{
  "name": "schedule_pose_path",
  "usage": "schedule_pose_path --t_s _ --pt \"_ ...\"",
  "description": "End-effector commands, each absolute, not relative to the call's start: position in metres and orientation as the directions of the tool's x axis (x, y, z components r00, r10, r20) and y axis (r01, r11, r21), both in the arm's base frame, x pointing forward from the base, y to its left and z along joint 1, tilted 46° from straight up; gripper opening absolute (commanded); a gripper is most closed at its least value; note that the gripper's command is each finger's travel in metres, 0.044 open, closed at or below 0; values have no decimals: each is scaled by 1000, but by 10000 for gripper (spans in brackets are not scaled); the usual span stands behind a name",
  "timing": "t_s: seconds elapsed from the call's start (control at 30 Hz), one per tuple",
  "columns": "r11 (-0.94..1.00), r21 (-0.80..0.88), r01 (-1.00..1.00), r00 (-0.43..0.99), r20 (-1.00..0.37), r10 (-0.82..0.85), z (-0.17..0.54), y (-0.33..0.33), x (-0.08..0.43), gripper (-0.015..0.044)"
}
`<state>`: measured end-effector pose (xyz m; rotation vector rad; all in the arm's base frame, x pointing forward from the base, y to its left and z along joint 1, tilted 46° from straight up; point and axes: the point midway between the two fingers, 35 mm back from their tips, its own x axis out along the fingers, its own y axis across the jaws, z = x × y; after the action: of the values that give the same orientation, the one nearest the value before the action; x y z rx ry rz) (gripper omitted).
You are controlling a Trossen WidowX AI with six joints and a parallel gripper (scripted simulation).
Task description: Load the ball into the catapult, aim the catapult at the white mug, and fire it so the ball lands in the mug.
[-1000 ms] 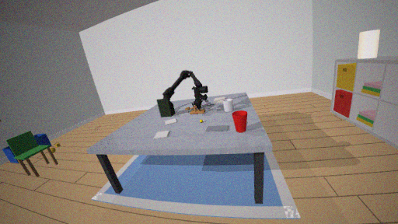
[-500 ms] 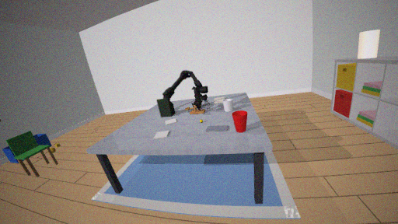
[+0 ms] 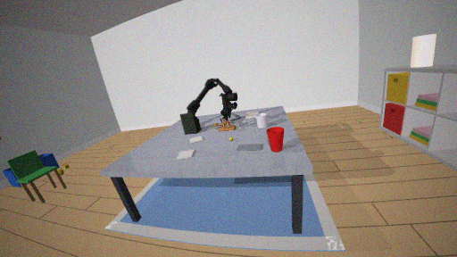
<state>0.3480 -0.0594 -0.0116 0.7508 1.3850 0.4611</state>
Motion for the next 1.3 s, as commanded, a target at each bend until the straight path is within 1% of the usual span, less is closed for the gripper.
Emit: schedule_pose_path --t_s 0.0,0.1,0.13,0.43,0.6,1.27 --pt "700 704 121 164 -710 685 24 -91 339 440" --pt "700 704 121 164 -710 685 24 -91 339 440" --pt "694 708 131 163 -705 690 10 -80 343 440" --pt "696 708 124 176 -706 686 20 -88 339 440" --pt "694 709 124 177 -704 688 -11 -58 347 440" --pt "694 709 124 177 -704 688 -29 -40 352 440"
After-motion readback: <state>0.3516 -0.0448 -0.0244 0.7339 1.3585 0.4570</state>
